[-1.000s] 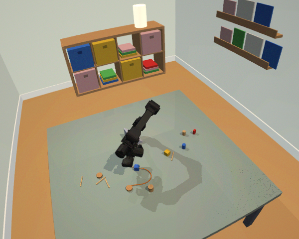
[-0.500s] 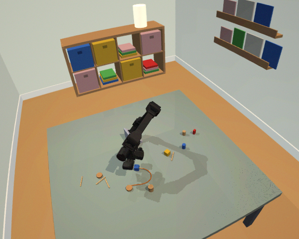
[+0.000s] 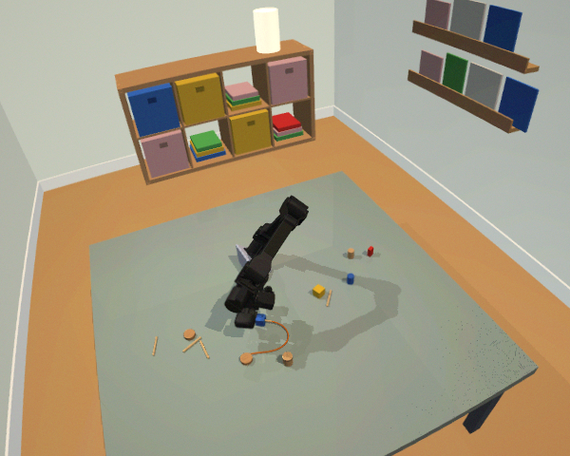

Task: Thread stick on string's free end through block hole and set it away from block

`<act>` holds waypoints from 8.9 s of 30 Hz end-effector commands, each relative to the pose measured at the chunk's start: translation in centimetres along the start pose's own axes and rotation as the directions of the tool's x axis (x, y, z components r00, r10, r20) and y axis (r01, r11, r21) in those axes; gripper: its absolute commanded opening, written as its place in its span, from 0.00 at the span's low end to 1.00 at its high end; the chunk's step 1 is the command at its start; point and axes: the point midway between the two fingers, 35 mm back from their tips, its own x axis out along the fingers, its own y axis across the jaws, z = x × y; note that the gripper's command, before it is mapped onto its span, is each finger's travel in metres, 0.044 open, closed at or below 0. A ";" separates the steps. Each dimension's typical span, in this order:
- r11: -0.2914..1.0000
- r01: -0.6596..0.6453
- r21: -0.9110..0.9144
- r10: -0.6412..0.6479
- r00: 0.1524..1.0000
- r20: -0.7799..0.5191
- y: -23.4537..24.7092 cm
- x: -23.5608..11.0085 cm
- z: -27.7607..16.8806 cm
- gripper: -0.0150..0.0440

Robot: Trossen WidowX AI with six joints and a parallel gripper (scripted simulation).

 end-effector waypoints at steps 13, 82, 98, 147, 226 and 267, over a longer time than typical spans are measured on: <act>1.000 -0.011 0.008 0.011 1.000 0.008 0.5 1.3 0.0 0.46; 1.000 0.008 -0.003 -0.007 0.997 0.079 0.1 1.3 -1.1 0.25; 0.999 0.030 -0.015 -0.029 0.996 0.090 0.0 1.7 -3.1 0.25; 0.992 0.127 -0.012 -0.126 0.989 0.080 0.0 1.6 -9.1 0.25; 1.000 -0.006 -0.012 0.007 0.997 0.078 -0.4 2.5 -13.3 0.25; 1.000 -0.006 -0.012 0.007 0.997 0.078 -0.4 2.5 -13.3 0.25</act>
